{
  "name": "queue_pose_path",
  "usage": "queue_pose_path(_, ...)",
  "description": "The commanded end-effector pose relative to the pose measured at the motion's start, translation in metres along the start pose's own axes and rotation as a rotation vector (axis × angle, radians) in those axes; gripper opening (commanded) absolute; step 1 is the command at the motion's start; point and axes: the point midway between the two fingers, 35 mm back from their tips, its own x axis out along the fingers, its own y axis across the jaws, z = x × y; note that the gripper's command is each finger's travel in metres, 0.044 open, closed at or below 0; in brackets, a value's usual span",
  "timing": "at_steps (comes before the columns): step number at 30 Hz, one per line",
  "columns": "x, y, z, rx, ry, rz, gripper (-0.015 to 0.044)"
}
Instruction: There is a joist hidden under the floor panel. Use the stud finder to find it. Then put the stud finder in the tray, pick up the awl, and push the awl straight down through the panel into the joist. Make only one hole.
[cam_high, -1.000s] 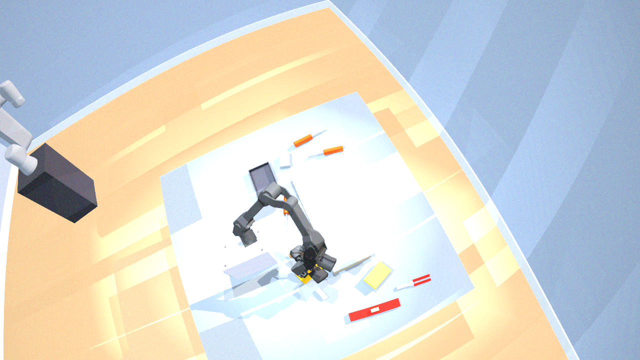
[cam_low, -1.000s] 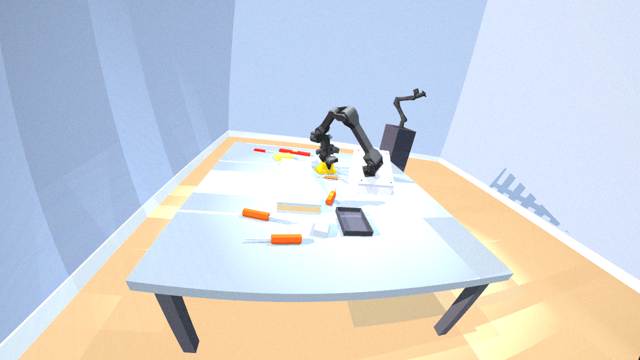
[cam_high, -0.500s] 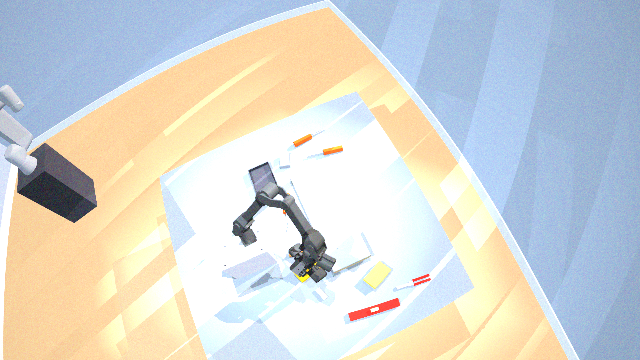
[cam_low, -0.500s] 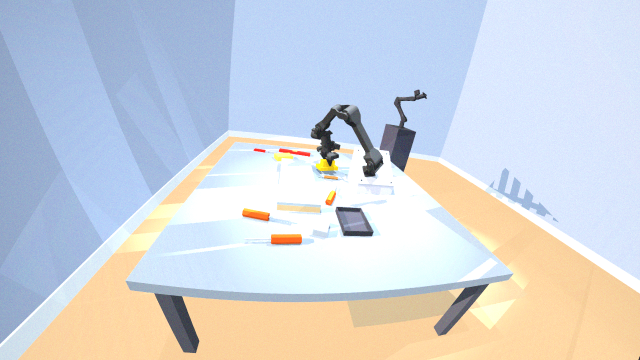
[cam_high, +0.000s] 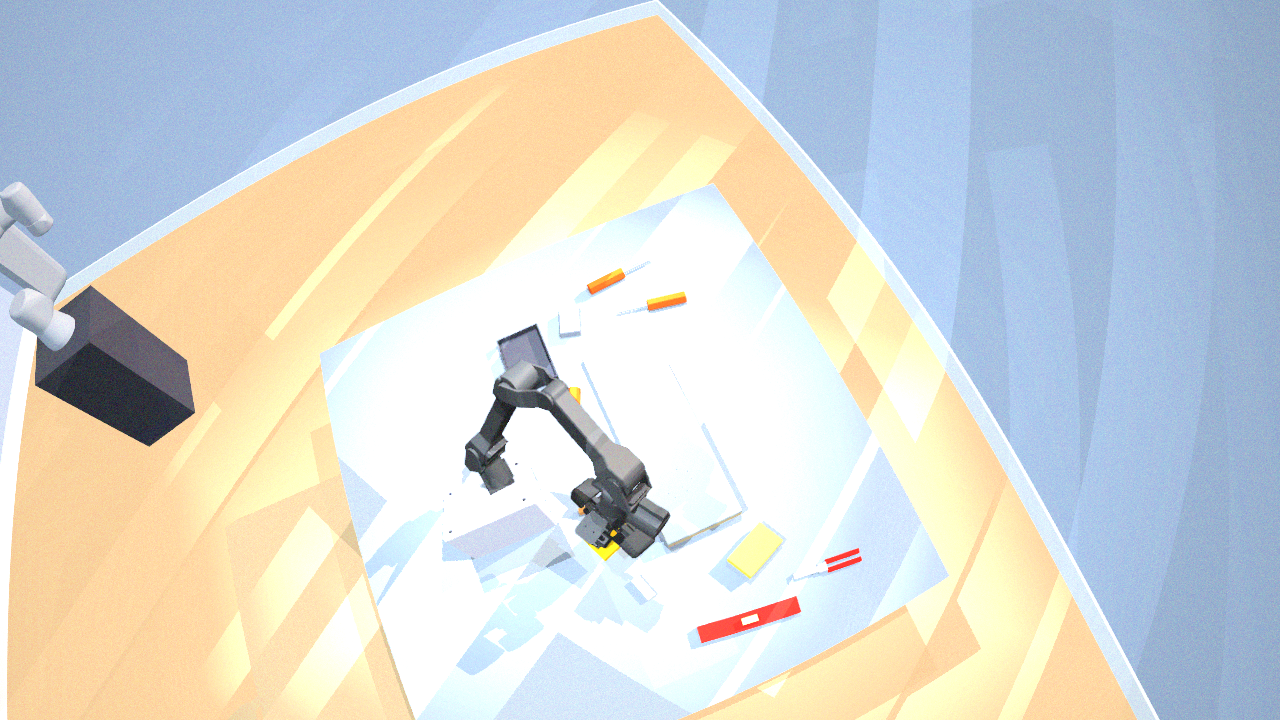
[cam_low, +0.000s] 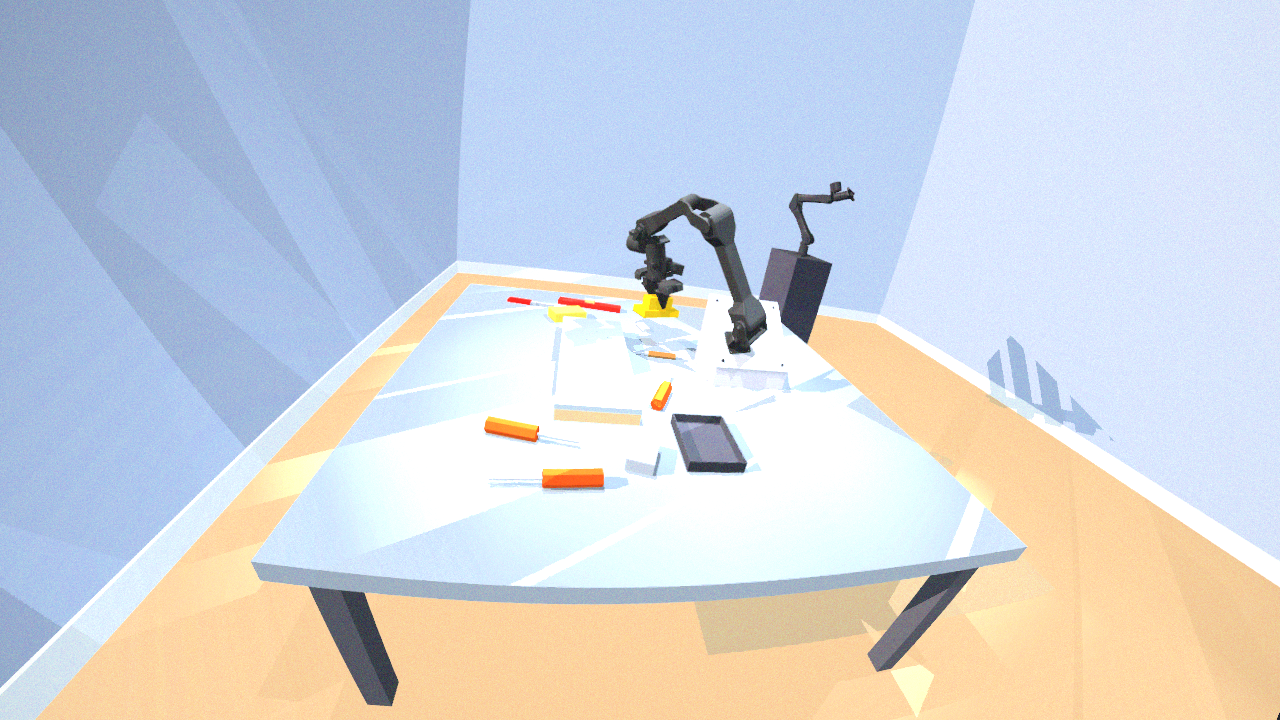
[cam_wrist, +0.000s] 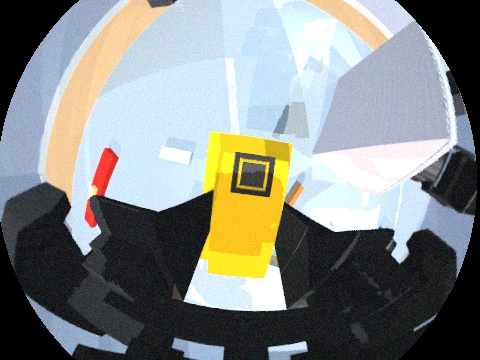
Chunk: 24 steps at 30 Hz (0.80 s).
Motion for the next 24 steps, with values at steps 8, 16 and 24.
queue_pose_path(8,-0.009,0.014,-0.02,-0.368,0.065,0.052,0.0)
queue_pose_path(16,-0.015,0.023,-0.037,-0.669,0.106,0.104,0.0)
queue_pose_path(24,-0.021,0.032,-0.054,-0.972,0.135,0.169,0.0)
